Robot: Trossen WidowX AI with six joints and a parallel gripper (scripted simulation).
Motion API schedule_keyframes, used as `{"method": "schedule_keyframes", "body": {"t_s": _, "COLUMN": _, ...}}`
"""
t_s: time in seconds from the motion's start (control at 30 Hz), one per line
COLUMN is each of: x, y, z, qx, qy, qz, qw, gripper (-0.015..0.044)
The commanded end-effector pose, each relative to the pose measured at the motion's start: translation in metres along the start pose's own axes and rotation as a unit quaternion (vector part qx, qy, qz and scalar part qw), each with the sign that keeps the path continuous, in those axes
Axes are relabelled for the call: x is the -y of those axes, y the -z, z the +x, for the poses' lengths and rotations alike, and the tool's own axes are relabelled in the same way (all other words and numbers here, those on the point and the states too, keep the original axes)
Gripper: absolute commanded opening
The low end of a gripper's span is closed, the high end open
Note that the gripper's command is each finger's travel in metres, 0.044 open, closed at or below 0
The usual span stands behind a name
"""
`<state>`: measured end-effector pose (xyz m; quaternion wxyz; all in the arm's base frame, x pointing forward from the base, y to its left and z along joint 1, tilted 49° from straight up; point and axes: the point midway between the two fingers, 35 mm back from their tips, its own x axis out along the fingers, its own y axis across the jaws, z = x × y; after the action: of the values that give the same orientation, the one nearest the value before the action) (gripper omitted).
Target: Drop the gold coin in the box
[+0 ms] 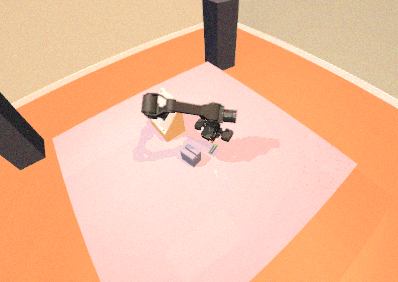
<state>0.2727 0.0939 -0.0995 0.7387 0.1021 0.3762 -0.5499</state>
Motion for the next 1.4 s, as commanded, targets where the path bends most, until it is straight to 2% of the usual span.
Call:
{"method": "schedule_keyframes", "body": {"t_s": 0.0, "x": -0.001, "y": 0.0, "z": -0.014, "qx": -0.002, "qy": -0.003, "qz": 0.003, "qw": 1.0, "gripper": 0.0}}
{"method": "schedule_keyframes", "body": {"t_s": 0.33, "x": 0.002, "y": -0.001, "z": -0.031, "qx": -0.001, "qy": -0.003, "qz": -0.008, "qw": 1.0, "gripper": 0.0}}
{"method": "schedule_keyframes", "body": {"t_s": 0.7, "x": 0.002, "y": -0.001, "z": -0.031, "qx": 0.0, "qy": -0.003, "qz": -0.192, "qw": 0.981, "gripper": 0.0}}
{"method": "schedule_keyframes", "body": {"t_s": 1.03, "x": 0.003, "y": -0.001, "z": -0.031, "qx": 0.0, "qy": -0.003, "qz": -0.357, "qw": 0.934, "gripper": 0.0}}
{"method": "schedule_keyframes", "body": {"t_s": 1.37, "x": 0.003, "y": -0.001, "z": -0.031, "qx": 0.001, "qy": -0.003, "qz": -0.511, "qw": 0.86, "gripper": 0.0}}
